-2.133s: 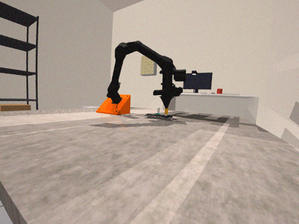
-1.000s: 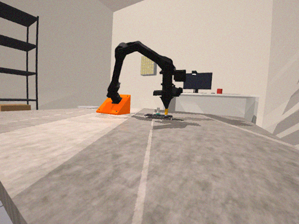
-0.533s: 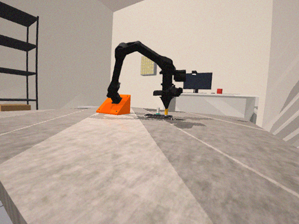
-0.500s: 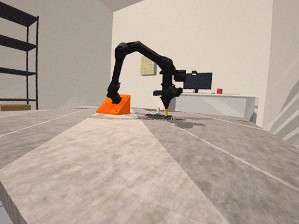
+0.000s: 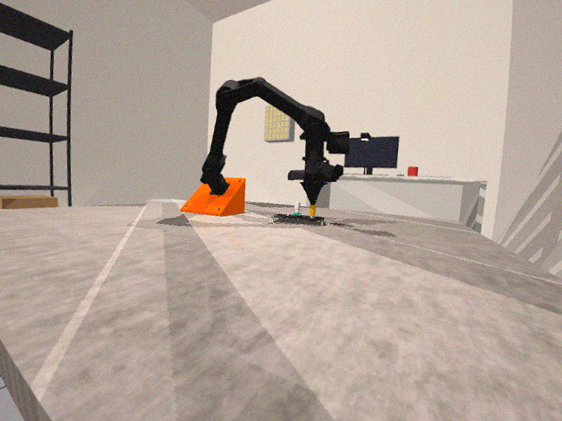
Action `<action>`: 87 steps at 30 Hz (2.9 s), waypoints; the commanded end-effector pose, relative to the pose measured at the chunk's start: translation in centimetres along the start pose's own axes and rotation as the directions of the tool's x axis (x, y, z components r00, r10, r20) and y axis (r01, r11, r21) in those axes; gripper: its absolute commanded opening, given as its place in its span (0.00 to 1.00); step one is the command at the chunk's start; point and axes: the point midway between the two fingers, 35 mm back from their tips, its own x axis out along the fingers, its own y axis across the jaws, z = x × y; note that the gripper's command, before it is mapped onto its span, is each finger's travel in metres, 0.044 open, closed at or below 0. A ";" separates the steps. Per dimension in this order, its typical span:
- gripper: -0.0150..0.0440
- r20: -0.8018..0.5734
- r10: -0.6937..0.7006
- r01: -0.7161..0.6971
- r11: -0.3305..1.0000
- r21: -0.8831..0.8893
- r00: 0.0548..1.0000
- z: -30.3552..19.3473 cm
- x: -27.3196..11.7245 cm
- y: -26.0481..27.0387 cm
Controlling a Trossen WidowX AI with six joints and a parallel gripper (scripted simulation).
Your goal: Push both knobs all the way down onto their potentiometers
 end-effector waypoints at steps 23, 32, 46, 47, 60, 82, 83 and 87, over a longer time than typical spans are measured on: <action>0.25 -0.019 -0.014 0.014 1.000 0.022 1.000 0.2 1.9 -0.2; 0.25 -0.019 -0.013 0.014 1.000 0.022 1.000 0.3 1.9 -0.2; 0.25 -0.019 -0.012 0.013 1.000 0.021 1.000 0.3 -0.3 -0.1; 0.25 -0.019 -0.012 0.013 1.000 0.021 1.000 0.3 -0.4 -0.1; 0.25 -0.020 -0.012 0.012 1.000 0.021 1.000 0.3 -2.2 -0.1; 1.00 -0.029 -0.010 0.010 1.000 0.013 1.000 -15.8 -5.1 -3.9; 1.00 -0.029 -0.011 0.012 1.000 0.013 1.000 -16.8 -5.0 -4.3; 1.00 -0.029 -0.013 0.014 1.000 0.014 1.000 -17.6 -4.9 -4.7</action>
